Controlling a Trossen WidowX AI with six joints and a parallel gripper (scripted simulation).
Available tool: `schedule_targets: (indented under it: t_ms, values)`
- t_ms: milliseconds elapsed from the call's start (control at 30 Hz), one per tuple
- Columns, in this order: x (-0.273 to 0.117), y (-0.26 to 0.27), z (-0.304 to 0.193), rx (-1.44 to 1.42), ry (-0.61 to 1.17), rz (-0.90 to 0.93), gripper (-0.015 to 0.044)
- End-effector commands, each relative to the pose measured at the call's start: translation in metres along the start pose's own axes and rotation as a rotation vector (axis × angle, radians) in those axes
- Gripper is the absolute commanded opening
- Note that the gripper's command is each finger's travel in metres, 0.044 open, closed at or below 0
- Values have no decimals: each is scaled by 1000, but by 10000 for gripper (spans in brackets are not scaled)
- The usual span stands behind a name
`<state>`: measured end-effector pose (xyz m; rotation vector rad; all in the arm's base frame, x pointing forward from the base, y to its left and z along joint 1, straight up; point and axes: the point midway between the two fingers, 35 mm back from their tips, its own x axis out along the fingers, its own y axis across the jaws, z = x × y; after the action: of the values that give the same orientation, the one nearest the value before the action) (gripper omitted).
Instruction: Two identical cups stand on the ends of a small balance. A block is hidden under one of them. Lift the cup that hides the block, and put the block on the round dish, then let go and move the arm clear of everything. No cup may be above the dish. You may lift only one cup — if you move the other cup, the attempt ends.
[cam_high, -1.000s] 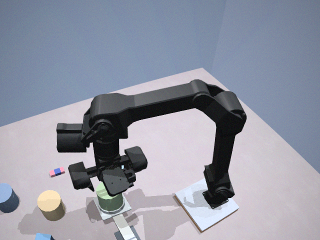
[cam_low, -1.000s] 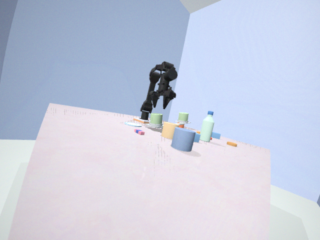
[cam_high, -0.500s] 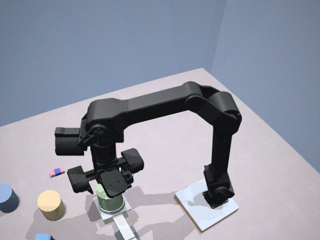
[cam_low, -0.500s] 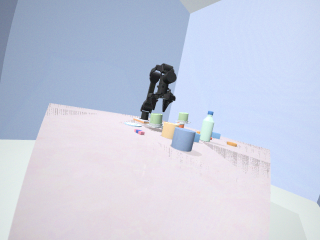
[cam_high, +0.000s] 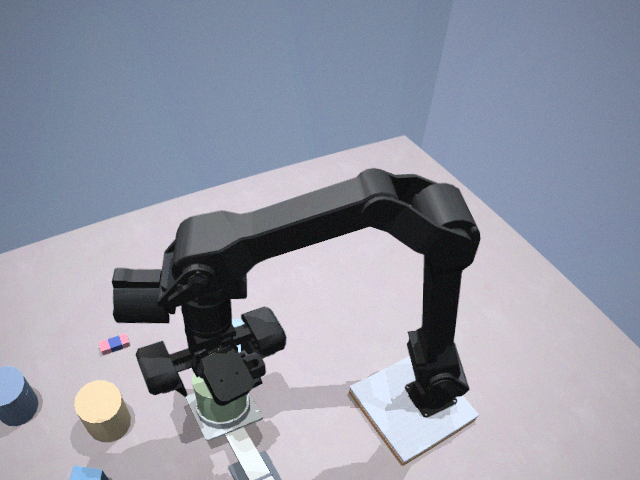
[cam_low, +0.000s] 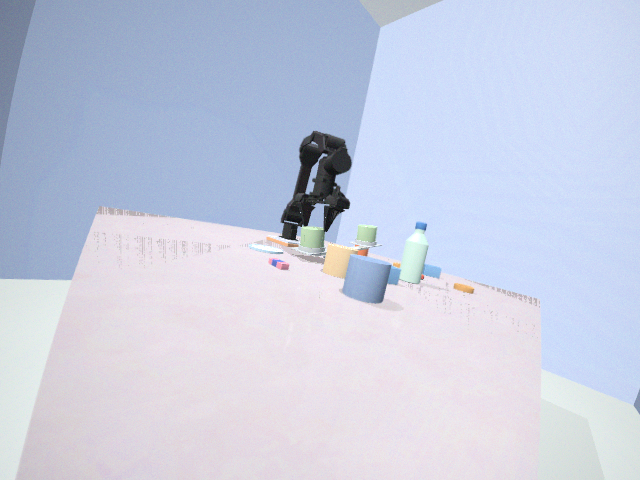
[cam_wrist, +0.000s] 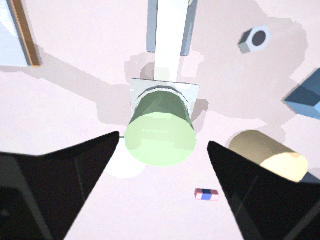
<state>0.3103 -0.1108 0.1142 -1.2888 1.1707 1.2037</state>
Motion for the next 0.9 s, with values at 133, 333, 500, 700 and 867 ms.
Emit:
schedule_targets:
  t_ms: [133, 333, 500, 700, 867]
  values:
    - [16, 2, 1, -4, -8, 10, 440]
    - [26, 3, 2, -4, -8, 10, 440]
    - [34, 3, 2, -5, -8, 10, 440]
    - [42, 4, 2, -5, -8, 10, 440]
    - [42, 4, 2, -5, -8, 10, 374]
